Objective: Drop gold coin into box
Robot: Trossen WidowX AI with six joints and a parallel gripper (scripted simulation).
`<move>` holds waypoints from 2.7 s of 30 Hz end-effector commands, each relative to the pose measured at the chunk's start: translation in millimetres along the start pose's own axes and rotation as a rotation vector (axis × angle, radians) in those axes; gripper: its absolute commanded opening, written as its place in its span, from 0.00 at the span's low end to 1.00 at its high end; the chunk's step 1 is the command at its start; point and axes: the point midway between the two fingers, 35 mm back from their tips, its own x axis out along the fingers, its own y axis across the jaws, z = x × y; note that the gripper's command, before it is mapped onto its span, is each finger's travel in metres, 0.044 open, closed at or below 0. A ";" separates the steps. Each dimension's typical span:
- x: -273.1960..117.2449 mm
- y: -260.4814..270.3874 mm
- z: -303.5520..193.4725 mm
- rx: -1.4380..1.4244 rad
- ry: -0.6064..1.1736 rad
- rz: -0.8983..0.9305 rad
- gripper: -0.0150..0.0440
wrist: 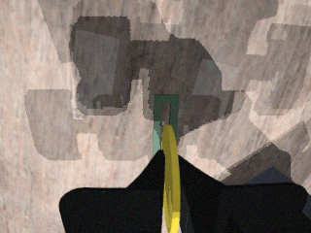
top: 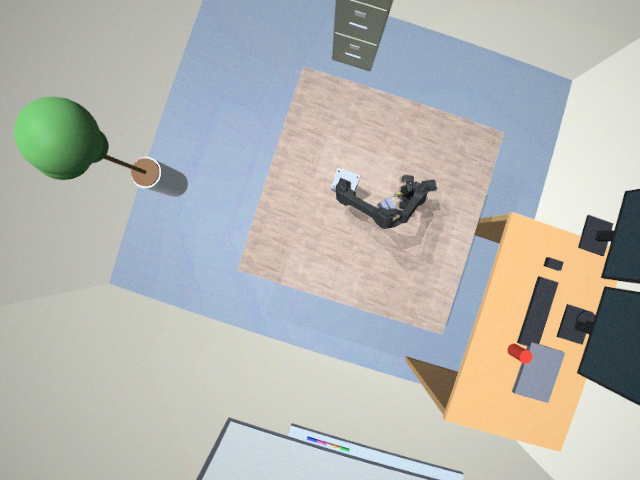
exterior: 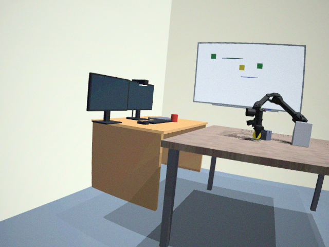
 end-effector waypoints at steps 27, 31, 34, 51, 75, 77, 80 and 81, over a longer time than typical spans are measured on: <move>-78.4 0.4 4.0 0.011 -0.014 0.009 0.25; -88.3 0.0 2.6 0.012 -0.013 0.008 0.25; -90.1 -0.1 2.4 0.012 -0.013 0.008 0.25; -90.5 2.1 -3.6 0.540 -0.011 0.011 0.25; -92.0 -11.6 -15.7 0.932 -0.008 0.014 0.25; -92.3 -16.2 -18.3 0.932 -0.008 0.014 0.25; -92.6 -23.0 -22.3 0.932 -0.008 0.013 0.25; -92.6 -25.3 -23.7 0.932 -0.008 0.013 0.25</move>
